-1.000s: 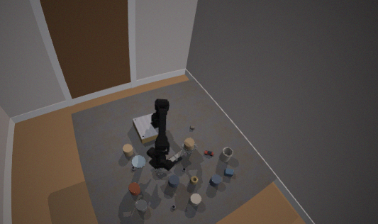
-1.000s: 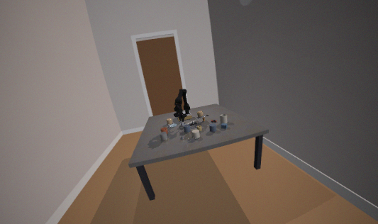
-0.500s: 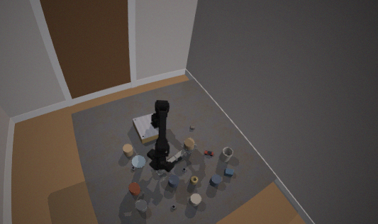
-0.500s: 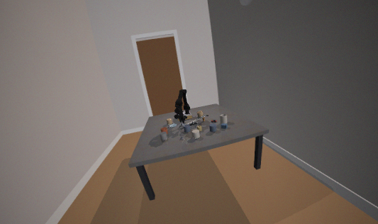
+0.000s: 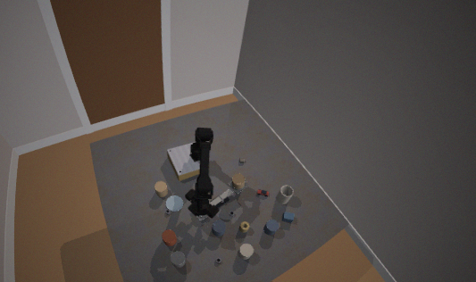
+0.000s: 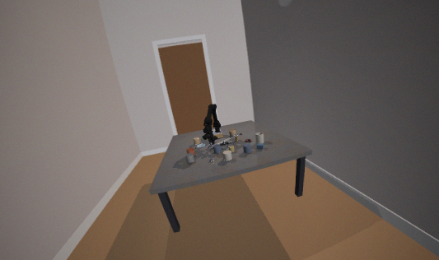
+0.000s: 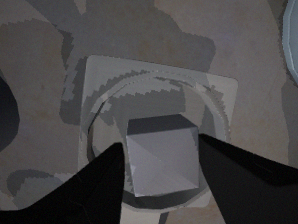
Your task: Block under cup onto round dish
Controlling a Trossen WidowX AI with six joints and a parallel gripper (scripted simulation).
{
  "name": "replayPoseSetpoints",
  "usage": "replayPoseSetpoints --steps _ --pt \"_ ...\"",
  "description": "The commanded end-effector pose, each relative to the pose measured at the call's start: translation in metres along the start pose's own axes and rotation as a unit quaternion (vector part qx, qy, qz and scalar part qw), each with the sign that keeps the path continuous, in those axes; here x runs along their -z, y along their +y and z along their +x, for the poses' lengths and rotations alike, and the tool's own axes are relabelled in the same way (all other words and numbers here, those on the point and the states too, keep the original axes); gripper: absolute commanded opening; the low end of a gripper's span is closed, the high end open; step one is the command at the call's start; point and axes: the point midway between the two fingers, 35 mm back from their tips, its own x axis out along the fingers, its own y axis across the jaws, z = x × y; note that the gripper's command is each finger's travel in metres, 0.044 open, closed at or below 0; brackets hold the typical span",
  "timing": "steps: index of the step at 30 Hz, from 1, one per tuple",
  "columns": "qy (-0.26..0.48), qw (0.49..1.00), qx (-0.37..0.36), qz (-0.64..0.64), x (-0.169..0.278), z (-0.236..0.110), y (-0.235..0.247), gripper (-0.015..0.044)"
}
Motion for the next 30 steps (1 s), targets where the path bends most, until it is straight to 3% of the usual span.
replayPoseSetpoints --steps 1,7,11,24,30 --pt "0.001 1.0 0.0 0.002 0.0 0.002 0.0 0.0142" --pt "0.001 1.0 0.0 0.002 0.0 0.002 0.0 0.0102" --pt "0.0 1.0 0.0 0.002 -0.001 -0.007 0.001 0.0" --pt "0.0 1.0 0.0 0.002 -0.001 -0.09 0.001 0.0" --pt "0.0 1.0 0.0 0.002 -0.001 -0.093 -0.001 0.0"
